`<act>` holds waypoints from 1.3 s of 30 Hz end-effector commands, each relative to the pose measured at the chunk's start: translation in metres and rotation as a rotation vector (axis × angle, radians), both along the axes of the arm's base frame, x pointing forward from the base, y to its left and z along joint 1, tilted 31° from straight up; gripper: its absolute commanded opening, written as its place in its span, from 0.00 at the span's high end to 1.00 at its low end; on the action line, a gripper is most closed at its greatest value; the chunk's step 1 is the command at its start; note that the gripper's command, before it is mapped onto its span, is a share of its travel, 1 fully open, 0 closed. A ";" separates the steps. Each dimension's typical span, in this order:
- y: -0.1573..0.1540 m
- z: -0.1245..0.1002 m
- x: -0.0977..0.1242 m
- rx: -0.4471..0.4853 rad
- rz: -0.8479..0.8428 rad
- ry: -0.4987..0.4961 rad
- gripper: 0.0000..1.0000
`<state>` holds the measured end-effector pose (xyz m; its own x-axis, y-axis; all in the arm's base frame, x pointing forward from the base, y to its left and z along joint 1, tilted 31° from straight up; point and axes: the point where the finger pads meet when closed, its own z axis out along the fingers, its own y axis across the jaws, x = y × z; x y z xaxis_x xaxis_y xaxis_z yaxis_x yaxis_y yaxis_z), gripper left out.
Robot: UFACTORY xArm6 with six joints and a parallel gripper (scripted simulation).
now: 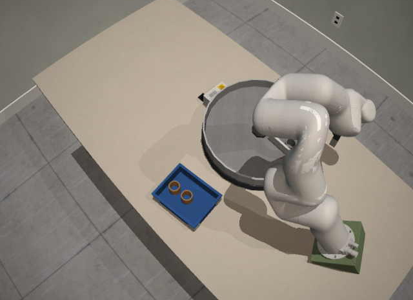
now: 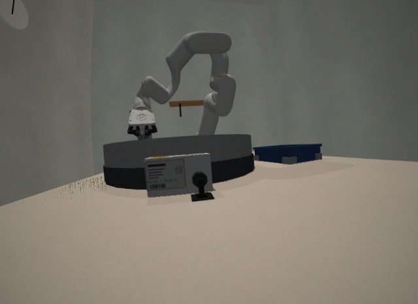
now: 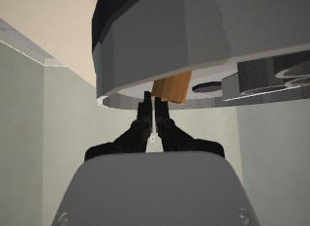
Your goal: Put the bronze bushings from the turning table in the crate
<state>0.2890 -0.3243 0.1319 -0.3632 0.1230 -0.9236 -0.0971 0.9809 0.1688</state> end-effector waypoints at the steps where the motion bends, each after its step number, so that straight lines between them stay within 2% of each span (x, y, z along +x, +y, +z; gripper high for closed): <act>1: -0.014 0.004 0.011 -0.003 0.000 0.000 1.00; 5: -0.014 0.004 0.012 -0.003 0.000 0.000 1.00; 13: -0.030 0.012 0.032 -0.003 0.000 0.000 1.00; 19: -0.032 0.013 0.035 -0.003 0.000 0.000 1.00; 24: -0.042 0.022 0.055 -0.003 0.000 0.000 1.00; 32: -0.043 0.023 0.058 -0.003 0.000 0.000 1.00; 36: -0.049 0.032 0.075 -0.003 0.000 0.000 1.00; 39: -0.050 0.034 0.080 -0.003 0.000 0.000 1.00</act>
<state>0.3626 -0.3711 0.1622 -0.3628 0.1215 -0.9239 -0.0984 0.9809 0.1676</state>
